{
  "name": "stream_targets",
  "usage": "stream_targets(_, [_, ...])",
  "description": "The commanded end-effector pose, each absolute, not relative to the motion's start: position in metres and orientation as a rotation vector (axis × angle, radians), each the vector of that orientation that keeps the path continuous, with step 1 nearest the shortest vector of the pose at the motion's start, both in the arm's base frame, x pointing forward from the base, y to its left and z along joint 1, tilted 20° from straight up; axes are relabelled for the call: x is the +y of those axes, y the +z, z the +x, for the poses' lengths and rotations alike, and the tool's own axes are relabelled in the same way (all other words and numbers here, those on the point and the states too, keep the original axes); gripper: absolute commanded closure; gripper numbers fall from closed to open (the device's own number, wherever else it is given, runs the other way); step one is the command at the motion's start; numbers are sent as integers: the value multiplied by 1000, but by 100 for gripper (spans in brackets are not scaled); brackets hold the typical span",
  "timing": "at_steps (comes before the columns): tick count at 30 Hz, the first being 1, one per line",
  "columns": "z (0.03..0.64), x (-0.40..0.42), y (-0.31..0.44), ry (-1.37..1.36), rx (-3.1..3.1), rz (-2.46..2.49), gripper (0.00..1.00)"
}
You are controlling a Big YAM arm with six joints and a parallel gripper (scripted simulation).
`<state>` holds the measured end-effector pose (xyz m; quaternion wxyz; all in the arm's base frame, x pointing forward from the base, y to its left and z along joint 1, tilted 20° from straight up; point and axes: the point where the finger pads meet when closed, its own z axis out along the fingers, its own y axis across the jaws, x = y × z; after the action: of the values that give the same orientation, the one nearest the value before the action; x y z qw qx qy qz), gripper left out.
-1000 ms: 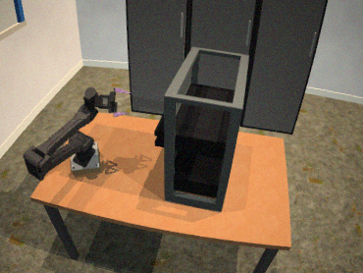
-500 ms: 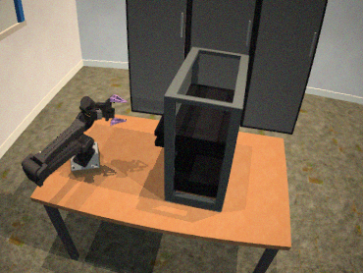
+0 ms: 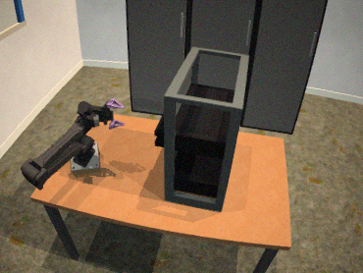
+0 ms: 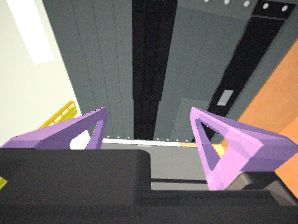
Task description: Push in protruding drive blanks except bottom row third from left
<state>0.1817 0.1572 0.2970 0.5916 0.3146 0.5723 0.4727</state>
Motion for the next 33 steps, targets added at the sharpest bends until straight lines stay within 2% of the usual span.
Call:
stream_targets(1, [183, 149, 301, 1146, 1288, 798, 0])
stream_targets(33, [183, 145, 304, 1172, 1268, 833, 0])
